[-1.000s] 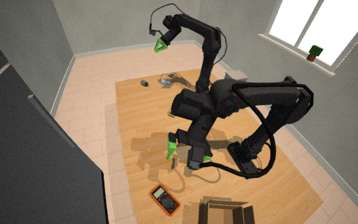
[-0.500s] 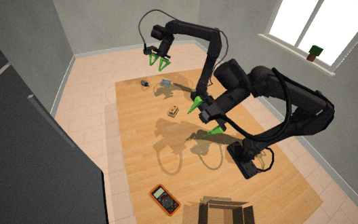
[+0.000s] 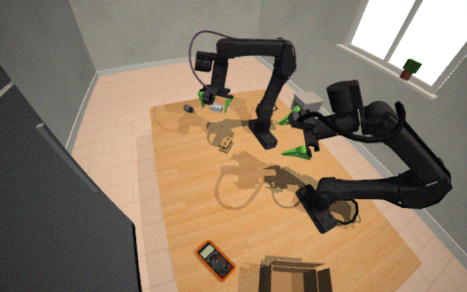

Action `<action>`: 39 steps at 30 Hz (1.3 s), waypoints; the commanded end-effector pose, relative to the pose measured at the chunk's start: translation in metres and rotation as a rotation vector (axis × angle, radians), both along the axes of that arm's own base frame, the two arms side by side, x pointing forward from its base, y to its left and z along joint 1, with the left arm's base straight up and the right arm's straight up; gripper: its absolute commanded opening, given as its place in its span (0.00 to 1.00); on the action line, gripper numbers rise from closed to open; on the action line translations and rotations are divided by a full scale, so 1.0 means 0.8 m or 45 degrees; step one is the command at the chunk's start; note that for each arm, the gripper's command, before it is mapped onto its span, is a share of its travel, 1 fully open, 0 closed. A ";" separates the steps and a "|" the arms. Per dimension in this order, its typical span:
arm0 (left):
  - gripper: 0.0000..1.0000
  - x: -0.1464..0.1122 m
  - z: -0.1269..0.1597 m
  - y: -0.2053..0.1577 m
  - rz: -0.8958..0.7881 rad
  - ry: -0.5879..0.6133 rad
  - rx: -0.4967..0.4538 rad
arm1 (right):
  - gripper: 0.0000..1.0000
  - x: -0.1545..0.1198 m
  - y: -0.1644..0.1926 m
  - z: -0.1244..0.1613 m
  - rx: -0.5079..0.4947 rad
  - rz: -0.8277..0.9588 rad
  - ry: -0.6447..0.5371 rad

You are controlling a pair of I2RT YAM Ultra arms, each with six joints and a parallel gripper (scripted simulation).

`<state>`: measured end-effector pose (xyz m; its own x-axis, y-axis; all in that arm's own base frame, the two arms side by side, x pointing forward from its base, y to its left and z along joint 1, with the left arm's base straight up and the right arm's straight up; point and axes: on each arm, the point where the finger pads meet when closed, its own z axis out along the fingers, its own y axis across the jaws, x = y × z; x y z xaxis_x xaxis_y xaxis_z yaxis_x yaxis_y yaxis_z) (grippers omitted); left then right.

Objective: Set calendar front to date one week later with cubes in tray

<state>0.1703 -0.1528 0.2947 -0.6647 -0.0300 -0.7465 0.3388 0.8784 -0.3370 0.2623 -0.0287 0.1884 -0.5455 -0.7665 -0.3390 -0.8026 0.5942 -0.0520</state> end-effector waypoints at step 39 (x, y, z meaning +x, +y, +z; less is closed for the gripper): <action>1.00 -0.138 0.022 0.010 -0.933 -0.676 -0.084 | 1.00 -0.129 0.118 -0.073 -0.705 1.793 0.095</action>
